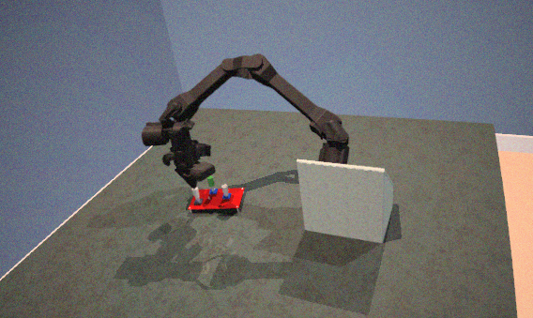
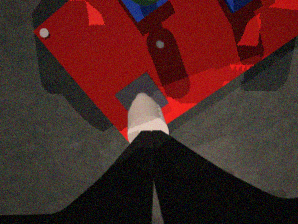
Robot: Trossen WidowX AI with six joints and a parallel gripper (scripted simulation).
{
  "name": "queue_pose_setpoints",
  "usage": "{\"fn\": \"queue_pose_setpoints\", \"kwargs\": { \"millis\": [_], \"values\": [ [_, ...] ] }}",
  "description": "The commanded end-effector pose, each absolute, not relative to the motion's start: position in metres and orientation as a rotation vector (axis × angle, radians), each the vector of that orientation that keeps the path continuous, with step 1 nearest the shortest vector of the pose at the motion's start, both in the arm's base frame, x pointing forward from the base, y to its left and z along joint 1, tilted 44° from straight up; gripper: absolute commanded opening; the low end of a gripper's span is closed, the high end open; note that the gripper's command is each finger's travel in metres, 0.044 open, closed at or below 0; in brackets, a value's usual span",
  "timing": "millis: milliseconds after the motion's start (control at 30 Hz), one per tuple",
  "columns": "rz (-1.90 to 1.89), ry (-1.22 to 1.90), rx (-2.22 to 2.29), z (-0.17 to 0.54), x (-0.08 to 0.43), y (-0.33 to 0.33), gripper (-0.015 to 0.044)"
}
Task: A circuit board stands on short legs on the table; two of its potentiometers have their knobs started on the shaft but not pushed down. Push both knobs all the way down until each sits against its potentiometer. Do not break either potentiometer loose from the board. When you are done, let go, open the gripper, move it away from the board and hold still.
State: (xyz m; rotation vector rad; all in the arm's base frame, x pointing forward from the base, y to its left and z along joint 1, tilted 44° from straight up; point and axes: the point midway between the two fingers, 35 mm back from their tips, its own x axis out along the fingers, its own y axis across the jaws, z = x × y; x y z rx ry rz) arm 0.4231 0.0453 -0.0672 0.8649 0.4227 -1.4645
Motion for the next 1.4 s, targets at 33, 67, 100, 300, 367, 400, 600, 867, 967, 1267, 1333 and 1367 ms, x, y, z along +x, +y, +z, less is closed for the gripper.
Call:
{"fn": "queue_pose_setpoints", "kwargs": {
  "millis": [33,67,100,300,367,400,600,867,967,1267,1333,1367],
  "values": [
    [-1.461,0.419,0.861,-0.0679,0.4238,0.0438,0.0000],
    [-1.461,0.419,0.861,-0.0681,0.4238,0.0436,0.0000],
    [-1.461,0.419,0.861,-0.0683,0.4239,0.0434,0.0000],
    [-1.461,0.419,0.861,-0.0695,0.4240,0.0423,0.0000],
    [-1.461,0.419,0.861,-0.0698,0.4241,0.0419,0.0000],
    [-1.461,0.419,0.861,-0.0700,0.4241,0.0417,0.0000],
    [-1.461,0.419,0.861,-0.0694,0.4240,0.0424,0.0000],
    [-1.461,0.419,0.861,-0.0694,0.4240,0.0424,0.0000],
    [-1.461,0.419,0.861,-0.0695,0.4240,0.0423,0.0000],
    [-1.461,0.419,0.860,-0.0710,0.4243,0.0408,0.0000],
    [-1.461,0.419,0.860,-0.0710,0.4243,0.0408,0.0000],
    [-1.461,0.419,0.860,-0.0710,0.4243,0.0408,0.0000]
  ]
}}
